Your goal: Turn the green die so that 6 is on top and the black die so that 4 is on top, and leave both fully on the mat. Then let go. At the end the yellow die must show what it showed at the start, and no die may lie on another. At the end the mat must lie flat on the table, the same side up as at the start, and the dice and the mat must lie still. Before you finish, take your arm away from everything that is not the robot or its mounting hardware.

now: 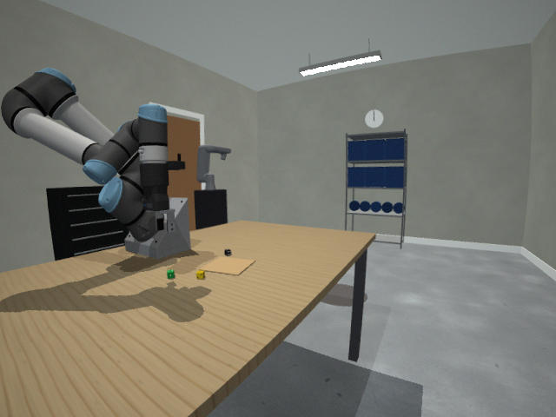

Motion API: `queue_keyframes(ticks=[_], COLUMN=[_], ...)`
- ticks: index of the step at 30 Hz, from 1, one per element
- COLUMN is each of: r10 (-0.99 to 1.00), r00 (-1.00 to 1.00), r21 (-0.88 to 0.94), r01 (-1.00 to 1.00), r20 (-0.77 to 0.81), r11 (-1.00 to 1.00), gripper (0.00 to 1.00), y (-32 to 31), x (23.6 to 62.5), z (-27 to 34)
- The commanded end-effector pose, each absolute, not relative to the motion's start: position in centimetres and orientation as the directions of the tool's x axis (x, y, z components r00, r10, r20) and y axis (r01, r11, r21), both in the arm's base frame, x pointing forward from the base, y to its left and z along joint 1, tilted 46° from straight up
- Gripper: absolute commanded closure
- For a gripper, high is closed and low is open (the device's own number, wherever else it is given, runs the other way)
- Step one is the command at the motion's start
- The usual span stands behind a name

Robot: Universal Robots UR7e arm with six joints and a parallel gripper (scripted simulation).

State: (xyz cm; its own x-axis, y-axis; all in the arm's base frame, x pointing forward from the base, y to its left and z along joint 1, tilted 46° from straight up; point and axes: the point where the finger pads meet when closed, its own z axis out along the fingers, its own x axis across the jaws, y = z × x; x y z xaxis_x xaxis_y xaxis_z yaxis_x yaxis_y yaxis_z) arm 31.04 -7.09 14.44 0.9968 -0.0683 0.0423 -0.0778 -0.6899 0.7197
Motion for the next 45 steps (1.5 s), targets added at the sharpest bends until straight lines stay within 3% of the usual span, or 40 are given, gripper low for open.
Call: queue_keyframes(ticks=[1,45], r10=[-0.068,-0.068], r00=[0.997,0.997], r21=[0.72,0.72], r01=[-0.078,-0.078], r20=[0.043,0.043], r11=[-0.69,-0.69], gripper=[0.0,0.0], y=[-7.1,-13.8], x=[31.1,30.9], z=[14.5,8.0])
